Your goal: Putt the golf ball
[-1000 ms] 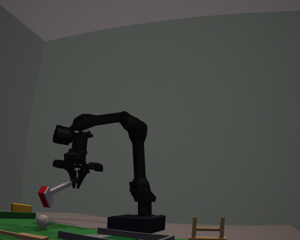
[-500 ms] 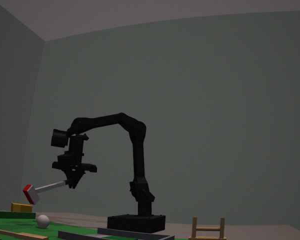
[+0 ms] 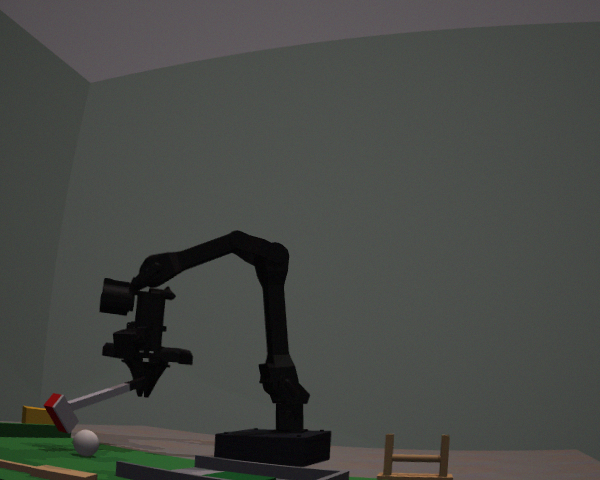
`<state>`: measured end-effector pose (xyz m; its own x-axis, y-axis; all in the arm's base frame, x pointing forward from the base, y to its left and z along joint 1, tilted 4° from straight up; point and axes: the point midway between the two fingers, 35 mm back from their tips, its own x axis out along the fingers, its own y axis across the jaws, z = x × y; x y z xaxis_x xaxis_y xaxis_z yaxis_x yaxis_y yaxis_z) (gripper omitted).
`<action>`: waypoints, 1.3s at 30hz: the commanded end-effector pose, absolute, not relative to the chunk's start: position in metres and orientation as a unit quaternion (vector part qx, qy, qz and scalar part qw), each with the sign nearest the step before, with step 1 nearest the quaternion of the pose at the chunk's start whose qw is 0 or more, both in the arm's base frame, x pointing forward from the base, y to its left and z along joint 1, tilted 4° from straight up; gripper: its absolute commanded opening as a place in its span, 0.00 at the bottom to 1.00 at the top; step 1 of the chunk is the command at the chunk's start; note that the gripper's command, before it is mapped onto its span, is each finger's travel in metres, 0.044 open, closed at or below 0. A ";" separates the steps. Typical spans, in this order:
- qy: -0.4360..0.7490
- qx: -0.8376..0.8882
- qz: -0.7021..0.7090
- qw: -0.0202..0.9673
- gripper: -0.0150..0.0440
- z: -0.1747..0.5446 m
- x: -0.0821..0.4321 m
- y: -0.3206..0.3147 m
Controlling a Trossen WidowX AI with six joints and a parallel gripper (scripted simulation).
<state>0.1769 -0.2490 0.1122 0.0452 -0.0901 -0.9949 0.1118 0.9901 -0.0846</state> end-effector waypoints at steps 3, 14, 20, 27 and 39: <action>0.685 0.007 -0.068 0.725 0.25 0.105 0.178 -0.249; 0.685 0.007 -0.068 0.725 0.25 0.087 0.179 -0.251; 0.686 0.007 -0.071 0.724 0.25 0.085 0.179 -0.252; 0.686 0.007 -0.071 0.724 0.25 0.085 0.179 -0.252; 0.685 0.006 -0.069 0.725 0.25 0.085 0.176 -0.281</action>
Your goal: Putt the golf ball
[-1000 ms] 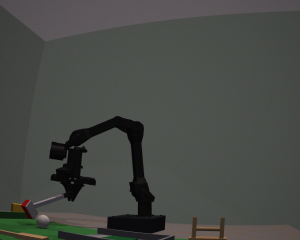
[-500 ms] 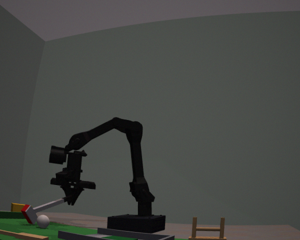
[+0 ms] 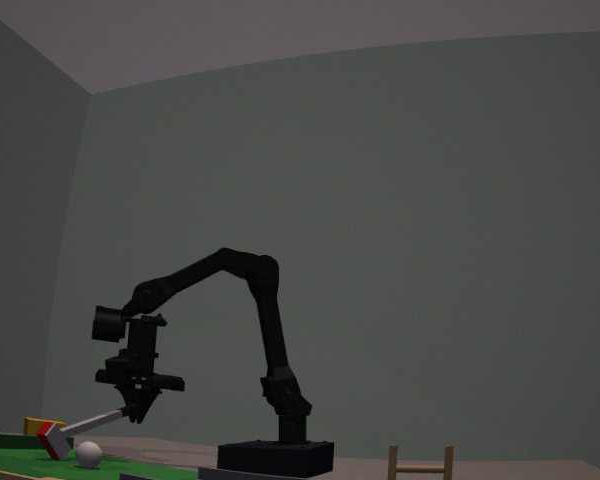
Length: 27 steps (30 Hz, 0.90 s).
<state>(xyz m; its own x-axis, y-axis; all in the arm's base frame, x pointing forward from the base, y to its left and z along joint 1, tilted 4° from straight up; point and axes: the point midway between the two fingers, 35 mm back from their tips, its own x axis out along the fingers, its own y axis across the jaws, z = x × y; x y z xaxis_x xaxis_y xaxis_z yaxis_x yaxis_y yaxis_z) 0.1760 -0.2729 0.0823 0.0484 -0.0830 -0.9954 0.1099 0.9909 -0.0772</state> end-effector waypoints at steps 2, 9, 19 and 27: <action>0.685 0.006 -0.069 0.725 0.25 0.085 0.176 -0.281; 0.687 0.008 -0.066 0.724 0.25 0.083 0.175 -0.278; 0.685 0.011 -0.064 0.726 0.25 0.076 0.192 -0.161; 0.685 0.012 -0.064 0.726 0.25 0.081 0.190 -0.143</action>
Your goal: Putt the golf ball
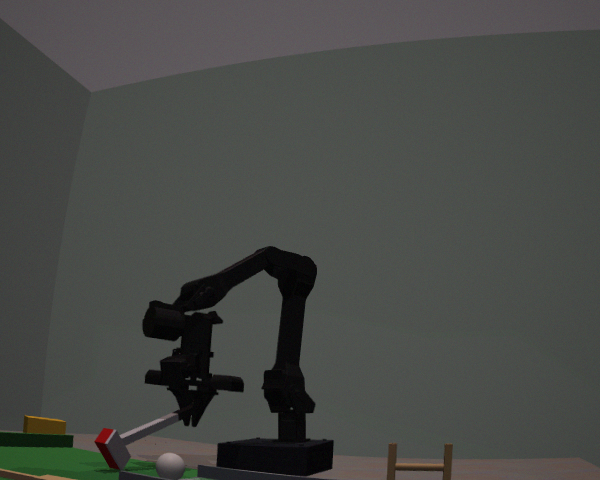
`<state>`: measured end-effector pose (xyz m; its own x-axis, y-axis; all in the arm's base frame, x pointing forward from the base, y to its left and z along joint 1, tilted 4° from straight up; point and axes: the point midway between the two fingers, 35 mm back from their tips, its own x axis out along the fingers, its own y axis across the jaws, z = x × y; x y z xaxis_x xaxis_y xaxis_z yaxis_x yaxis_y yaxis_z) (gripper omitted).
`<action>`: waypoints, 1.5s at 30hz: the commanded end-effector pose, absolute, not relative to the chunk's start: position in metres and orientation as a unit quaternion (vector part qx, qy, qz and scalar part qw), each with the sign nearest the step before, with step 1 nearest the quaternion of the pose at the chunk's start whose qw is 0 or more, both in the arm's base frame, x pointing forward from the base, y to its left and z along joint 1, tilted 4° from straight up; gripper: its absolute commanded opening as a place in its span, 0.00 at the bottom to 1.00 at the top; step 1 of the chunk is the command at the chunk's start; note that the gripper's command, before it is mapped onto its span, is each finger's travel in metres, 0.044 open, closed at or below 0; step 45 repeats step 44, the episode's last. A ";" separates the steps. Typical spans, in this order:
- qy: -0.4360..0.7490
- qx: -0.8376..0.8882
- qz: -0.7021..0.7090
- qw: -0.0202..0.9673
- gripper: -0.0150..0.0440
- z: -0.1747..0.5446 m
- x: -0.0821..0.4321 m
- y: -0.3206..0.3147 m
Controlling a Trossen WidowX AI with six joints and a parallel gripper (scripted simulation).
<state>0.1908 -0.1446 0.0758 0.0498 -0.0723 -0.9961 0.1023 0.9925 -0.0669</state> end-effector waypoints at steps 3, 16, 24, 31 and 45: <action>0.685 0.012 -0.064 0.726 0.25 0.094 0.190 -0.142; 0.687 0.012 -0.061 0.724 0.25 0.126 0.186 -0.138; 0.687 0.012 -0.061 0.724 0.25 0.126 0.186 -0.138; 0.687 0.012 -0.061 0.724 0.25 0.126 0.186 -0.138; 0.687 0.012 -0.061 0.724 0.25 0.126 0.186 -0.138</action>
